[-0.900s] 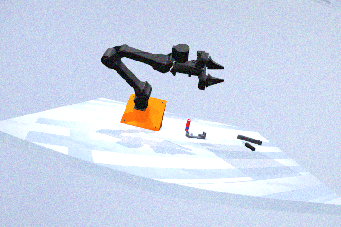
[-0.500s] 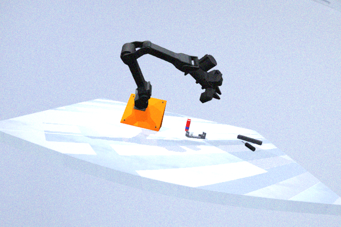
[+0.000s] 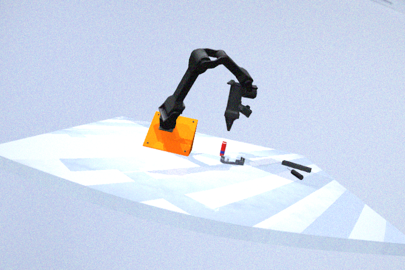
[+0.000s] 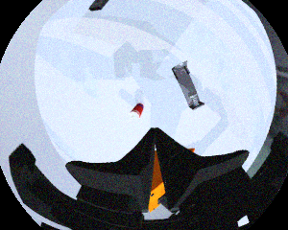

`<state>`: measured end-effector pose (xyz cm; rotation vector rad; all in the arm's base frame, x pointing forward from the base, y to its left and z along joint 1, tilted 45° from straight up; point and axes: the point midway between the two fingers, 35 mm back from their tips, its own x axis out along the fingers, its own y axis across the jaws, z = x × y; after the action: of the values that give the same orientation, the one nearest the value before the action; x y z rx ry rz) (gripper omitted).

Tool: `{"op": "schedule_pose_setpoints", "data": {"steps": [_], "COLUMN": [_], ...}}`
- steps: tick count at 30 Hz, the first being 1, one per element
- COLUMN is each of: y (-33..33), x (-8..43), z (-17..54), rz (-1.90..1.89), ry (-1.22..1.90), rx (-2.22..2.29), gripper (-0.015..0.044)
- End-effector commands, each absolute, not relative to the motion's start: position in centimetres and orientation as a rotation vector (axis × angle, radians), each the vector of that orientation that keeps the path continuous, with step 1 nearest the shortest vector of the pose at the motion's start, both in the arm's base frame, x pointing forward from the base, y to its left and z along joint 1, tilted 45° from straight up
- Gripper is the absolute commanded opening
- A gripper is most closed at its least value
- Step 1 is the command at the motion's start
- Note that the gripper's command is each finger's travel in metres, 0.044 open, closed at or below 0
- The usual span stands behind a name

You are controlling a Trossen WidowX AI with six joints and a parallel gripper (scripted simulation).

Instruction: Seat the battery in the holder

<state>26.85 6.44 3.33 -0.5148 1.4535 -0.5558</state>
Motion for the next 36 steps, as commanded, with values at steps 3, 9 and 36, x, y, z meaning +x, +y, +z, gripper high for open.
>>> {"op": "schedule_pose_setpoints", "data": {"steps": [3, 9, 36], "y": [6.4, 3.6, 3.0], "x": [26.4, 26.8, 26.8], "z": [3.4, 0.3, -4.4], "rz": [-0.601, -0.599, -0.6], "ry": [1.469, 1.468, 1.467], "rx": [-0.598, -0.597, -0.597], "gripper": [0.0, 0.0, 0.0]}}
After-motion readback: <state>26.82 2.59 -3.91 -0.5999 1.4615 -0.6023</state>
